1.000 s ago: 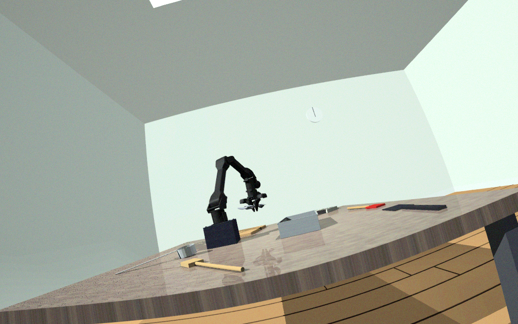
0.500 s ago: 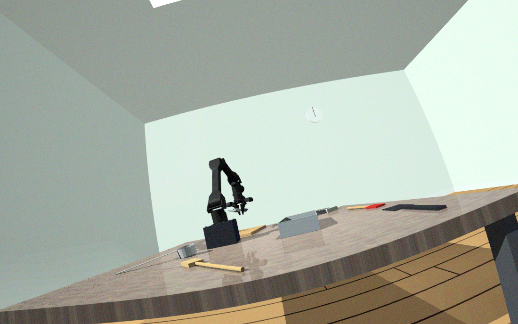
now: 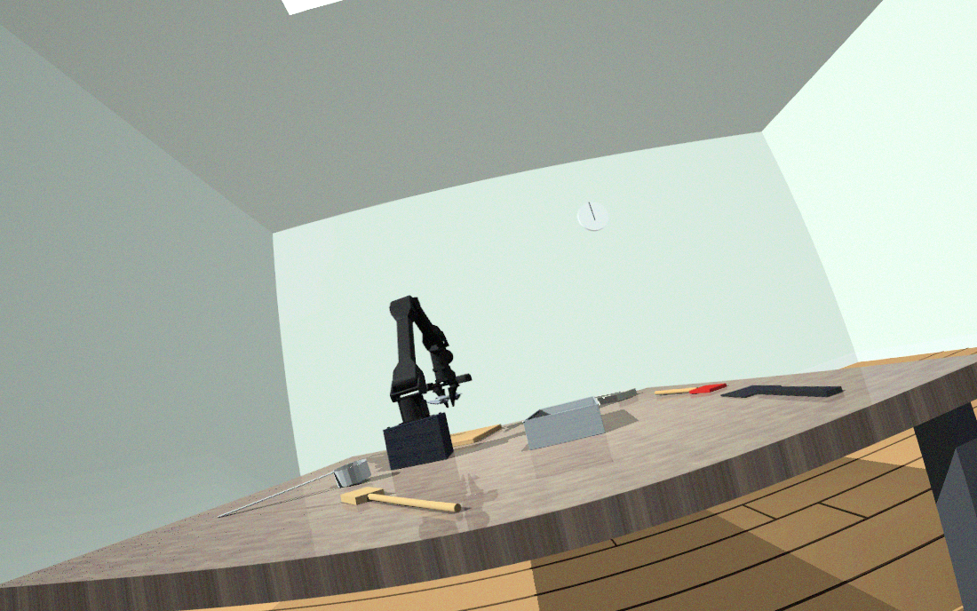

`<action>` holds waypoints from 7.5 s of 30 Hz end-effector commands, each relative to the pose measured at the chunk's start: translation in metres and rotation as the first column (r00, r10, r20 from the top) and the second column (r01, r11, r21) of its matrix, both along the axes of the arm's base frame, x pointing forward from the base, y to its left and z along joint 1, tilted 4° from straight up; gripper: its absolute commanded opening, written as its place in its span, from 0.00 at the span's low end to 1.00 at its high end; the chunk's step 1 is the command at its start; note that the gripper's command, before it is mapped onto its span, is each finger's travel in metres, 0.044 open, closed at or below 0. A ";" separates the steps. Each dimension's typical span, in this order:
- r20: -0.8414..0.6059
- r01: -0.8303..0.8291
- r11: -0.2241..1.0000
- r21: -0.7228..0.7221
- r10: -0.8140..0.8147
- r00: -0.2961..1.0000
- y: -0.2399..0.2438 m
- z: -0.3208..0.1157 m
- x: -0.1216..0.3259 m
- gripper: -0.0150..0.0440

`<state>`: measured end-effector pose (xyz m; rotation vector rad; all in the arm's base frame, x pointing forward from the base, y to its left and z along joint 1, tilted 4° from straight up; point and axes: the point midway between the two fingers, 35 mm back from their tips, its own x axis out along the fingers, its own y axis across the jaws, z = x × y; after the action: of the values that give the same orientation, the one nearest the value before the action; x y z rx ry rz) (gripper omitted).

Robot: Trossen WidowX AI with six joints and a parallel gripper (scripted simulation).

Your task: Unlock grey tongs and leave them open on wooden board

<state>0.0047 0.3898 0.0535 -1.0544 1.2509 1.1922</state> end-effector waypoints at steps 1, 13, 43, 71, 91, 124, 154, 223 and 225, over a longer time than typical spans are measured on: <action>0.014 0.003 0.997 0.078 -0.004 1.000 0.004 0.007 0.000 0.00; 0.050 -0.005 0.957 0.289 -0.009 0.999 0.011 0.010 0.000 0.00; 0.088 -0.014 0.673 0.739 -0.076 0.993 -0.002 0.043 -0.001 0.00; 0.064 -0.005 0.412 0.911 -0.128 0.990 -0.035 0.071 0.000 0.00; 0.064 -0.005 0.412 0.911 -0.128 0.990 -0.035 0.071 0.000 0.00; 0.088 -0.014 0.695 0.719 -0.071 0.994 0.000 0.040 -0.001 0.00; 0.056 -0.006 0.943 0.333 -0.014 0.998 0.012 0.012 0.000 0.00; -0.011 0.008 0.999 -0.053 -0.008 1.000 0.001 -0.047 -0.003 0.00; -0.011 0.008 0.999 -0.053 -0.008 1.000 0.000 -0.050 -0.003 0.00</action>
<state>0.0022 0.3902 0.0081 -1.0862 1.2974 1.1665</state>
